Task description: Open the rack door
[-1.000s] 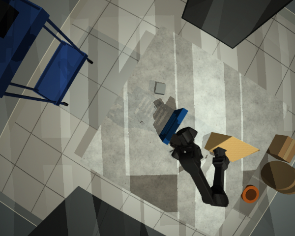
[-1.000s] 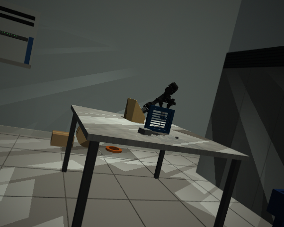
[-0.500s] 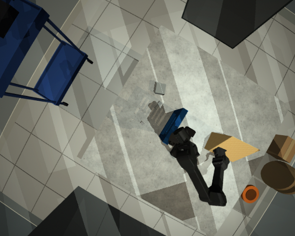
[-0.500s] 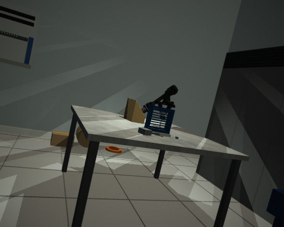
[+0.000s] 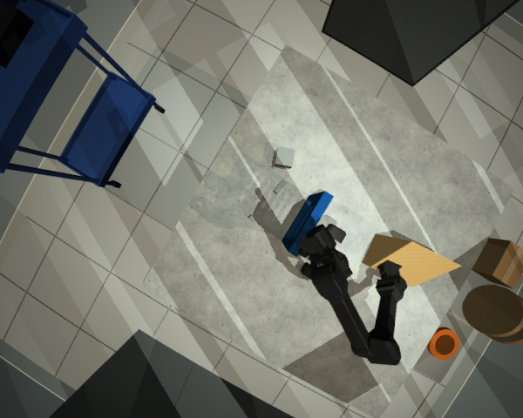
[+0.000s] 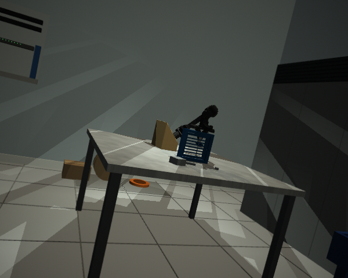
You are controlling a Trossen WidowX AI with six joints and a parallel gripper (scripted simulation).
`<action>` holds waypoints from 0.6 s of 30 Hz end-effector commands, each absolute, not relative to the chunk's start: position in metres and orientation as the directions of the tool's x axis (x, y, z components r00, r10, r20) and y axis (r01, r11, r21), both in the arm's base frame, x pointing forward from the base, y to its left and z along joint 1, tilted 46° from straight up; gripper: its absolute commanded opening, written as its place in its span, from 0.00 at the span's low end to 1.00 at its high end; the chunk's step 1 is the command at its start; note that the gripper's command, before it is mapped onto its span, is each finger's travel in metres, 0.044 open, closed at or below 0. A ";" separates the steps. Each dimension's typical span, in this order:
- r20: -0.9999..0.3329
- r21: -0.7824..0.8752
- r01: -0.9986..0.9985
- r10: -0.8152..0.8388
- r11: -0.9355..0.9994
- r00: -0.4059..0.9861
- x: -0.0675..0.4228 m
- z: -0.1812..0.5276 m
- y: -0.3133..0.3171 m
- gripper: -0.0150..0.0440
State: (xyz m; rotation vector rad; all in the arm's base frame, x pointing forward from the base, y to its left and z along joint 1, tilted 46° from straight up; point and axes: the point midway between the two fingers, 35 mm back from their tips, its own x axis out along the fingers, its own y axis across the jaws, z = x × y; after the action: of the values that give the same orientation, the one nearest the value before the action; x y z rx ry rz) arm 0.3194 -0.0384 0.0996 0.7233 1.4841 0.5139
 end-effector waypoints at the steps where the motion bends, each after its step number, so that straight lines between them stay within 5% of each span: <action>1: -0.702 0.710 0.125 0.711 0.693 0.047 0.320 0.099 -0.038 0.36; 12: -0.702 0.711 0.117 0.711 0.694 0.047 0.320 0.099 -0.038 0.28; 18: -0.702 0.700 -0.144 0.711 0.700 0.047 0.320 0.099 -0.038 0.28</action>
State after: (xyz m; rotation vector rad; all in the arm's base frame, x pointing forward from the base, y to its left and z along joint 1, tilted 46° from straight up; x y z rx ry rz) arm 0.3195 -0.0385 0.0996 0.6033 1.4274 0.6201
